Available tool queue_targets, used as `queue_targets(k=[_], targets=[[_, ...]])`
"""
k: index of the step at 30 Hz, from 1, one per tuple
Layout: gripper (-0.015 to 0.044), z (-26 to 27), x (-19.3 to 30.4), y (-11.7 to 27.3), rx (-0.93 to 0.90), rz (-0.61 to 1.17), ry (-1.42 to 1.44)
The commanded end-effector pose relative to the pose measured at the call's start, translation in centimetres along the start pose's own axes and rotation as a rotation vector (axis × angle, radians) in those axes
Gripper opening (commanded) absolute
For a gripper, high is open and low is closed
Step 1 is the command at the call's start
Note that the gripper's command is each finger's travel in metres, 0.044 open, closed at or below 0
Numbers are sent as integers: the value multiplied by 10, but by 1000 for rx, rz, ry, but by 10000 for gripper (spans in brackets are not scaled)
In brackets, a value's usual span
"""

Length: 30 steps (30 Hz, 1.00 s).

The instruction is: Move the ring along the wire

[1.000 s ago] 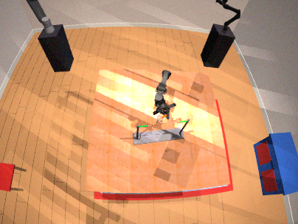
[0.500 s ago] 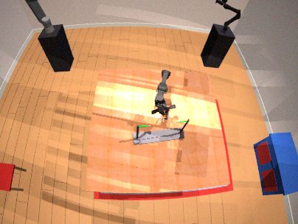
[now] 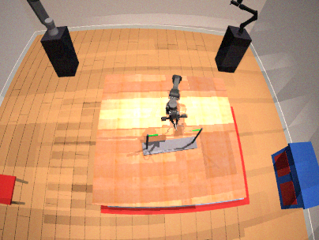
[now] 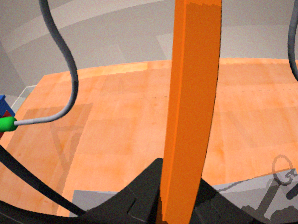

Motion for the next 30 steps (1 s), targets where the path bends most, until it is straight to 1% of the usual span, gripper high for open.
queue_targets(k=[1, 30], targets=[[-150, -2, -1, 0, 36, -17, 62], [-150, -15, -6, 0, 290, -120, 500]])
Point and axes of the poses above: the point midway between the two fingers, 35 mm back from their tips, its own y axis back along the fingers, its own z axis across the jaws, x = y × z, the point moved 5 cm from there along y, back along the fingers, and after that the axes turned 13 degrees about -y, right-handed, at the moved point
